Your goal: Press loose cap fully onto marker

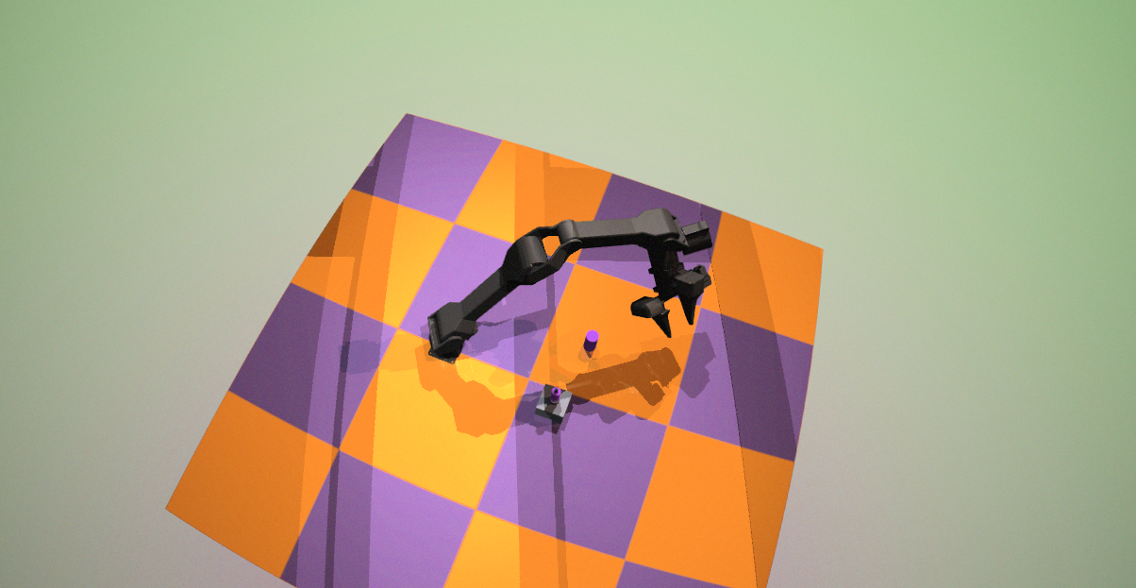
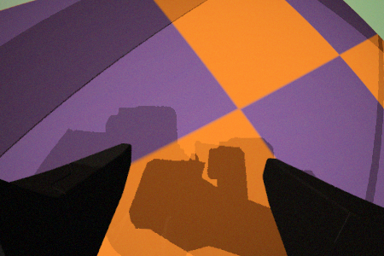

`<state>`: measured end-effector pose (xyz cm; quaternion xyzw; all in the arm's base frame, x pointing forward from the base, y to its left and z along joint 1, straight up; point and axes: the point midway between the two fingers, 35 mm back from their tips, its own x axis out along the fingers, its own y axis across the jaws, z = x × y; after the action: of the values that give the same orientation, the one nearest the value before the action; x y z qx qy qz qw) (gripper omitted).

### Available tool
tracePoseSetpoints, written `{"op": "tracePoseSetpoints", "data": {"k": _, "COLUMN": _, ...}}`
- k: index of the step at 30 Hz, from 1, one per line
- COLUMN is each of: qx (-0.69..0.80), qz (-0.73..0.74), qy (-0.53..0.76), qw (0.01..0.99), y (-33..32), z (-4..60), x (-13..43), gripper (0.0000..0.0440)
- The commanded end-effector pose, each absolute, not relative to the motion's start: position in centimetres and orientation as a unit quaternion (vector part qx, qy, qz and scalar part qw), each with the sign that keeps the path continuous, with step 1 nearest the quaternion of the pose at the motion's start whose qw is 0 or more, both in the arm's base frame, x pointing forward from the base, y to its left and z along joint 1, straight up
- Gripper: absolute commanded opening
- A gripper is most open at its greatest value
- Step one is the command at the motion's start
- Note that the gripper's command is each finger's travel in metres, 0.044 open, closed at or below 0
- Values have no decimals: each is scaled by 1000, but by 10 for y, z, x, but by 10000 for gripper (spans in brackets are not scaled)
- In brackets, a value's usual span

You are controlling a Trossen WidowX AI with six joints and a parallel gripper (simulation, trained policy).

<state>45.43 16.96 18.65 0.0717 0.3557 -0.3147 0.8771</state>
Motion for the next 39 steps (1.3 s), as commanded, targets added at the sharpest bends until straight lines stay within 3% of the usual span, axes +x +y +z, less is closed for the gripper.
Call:
{"op": "tracePoseSetpoints", "data": {"k": 1, "qx": 82, "qz": -319, "qy": 371, "qw": 868, "y": 163, "z": 187, "x": 448, "gripper": 305}}
{"op": "tracePoseSetpoints", "data": {"k": 39, "qx": 155, "qz": -371, "qy": 536, "qw": 742, "y": 122, "z": 167, "x": 372, "gripper": 322}}
